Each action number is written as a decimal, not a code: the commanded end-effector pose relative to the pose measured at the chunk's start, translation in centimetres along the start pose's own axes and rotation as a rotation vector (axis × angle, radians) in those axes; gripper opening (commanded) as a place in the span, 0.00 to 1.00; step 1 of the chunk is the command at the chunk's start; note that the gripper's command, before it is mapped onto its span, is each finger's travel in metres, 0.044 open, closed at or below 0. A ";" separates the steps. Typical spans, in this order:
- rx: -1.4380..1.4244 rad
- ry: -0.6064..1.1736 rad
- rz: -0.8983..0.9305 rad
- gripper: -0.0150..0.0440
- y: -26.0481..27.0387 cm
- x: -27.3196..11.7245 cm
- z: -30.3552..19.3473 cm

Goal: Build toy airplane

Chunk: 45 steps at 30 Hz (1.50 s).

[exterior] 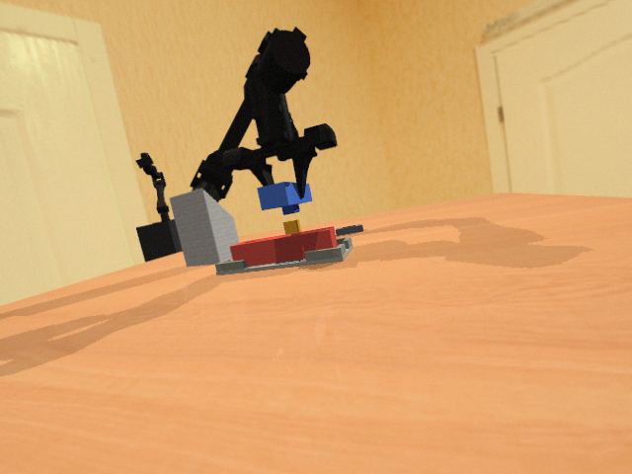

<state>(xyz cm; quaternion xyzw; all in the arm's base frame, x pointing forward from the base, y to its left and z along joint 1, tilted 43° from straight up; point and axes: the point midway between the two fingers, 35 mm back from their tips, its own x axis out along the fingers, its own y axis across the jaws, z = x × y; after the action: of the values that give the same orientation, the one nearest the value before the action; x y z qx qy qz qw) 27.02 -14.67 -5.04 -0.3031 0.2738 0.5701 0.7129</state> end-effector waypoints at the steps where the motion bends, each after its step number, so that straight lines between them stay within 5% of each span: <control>1: -0.023 0.004 0.002 0.43 0.1 0.1 -0.2; 5: -0.023 0.004 0.002 0.59 0.2 0.1 -0.2; 45: -0.023 0.003 0.002 0.59 0.2 3.7 -0.3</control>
<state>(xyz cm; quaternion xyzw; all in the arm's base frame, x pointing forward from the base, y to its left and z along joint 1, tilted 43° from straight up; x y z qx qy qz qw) 27.54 -12.90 -7.63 -0.3161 0.2687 0.5741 0.7059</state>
